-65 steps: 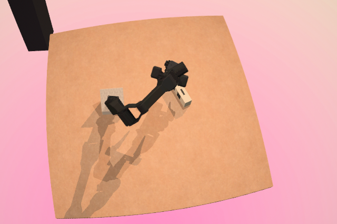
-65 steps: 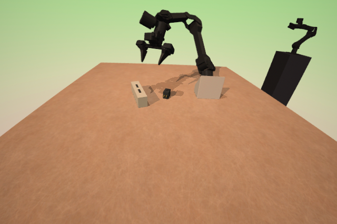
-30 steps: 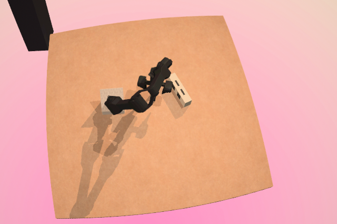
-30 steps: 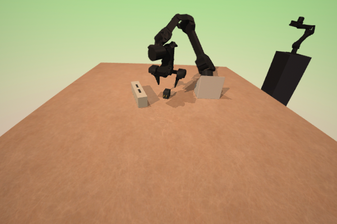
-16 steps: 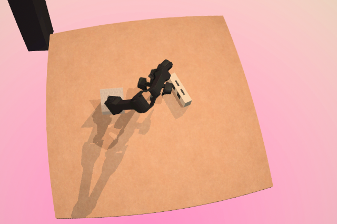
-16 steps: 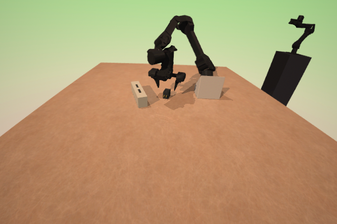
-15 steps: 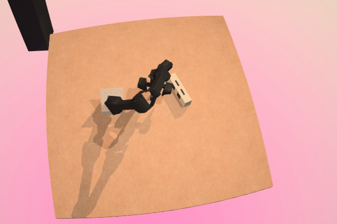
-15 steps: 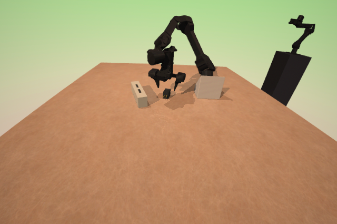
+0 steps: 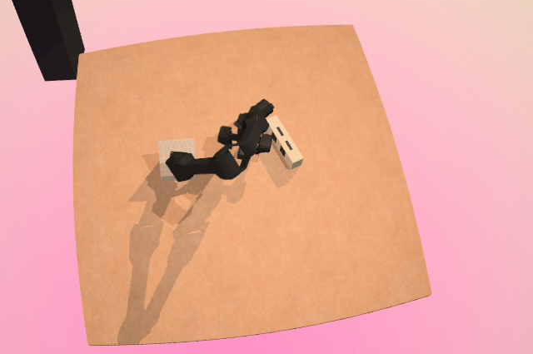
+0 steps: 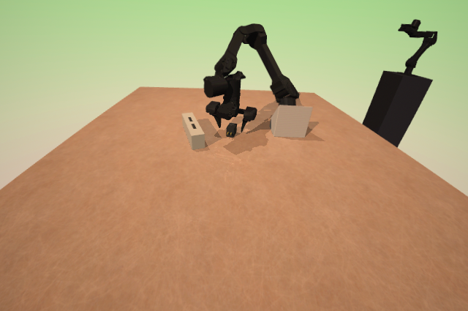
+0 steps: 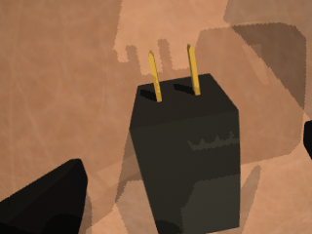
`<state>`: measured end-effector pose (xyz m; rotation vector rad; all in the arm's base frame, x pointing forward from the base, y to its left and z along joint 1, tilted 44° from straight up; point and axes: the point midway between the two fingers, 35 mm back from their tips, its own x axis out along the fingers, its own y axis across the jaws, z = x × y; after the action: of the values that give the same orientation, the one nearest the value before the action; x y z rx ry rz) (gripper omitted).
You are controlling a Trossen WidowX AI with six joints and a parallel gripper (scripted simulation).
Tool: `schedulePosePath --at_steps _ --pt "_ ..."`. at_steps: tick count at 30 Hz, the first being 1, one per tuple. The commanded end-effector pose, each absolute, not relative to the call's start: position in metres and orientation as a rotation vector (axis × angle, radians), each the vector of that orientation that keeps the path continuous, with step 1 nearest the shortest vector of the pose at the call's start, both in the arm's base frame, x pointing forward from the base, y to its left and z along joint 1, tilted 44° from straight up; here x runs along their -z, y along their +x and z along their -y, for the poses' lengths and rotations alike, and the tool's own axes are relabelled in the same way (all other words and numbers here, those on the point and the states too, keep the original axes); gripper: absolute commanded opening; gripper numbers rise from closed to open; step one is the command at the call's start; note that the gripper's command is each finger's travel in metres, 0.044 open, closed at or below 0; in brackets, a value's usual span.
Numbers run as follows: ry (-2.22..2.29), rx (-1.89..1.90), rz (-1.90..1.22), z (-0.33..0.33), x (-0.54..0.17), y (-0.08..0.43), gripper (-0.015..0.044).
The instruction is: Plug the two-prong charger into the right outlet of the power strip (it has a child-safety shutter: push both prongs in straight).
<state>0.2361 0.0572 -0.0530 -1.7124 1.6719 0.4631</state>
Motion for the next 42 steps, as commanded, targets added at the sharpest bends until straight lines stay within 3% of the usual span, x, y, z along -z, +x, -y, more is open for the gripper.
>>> schedulePosePath --at_steps 1,11,22,29,33,42 --pt "-1.724 -0.466 -1.687 -0.049 0.059 0.233 0.0440" --pt "-1.725 -0.465 -1.687 -0.045 0.062 0.233 0.0440" --pt "-1.714 -0.462 -1.680 -0.048 0.061 0.236 0.0151" --pt "-1.714 -0.462 -1.680 -0.048 0.061 0.236 0.0105" --pt "-1.715 -0.464 -1.680 -0.053 0.056 0.235 0.0000" --pt "-1.722 -0.468 -1.686 -0.080 0.025 0.227 0.0000"
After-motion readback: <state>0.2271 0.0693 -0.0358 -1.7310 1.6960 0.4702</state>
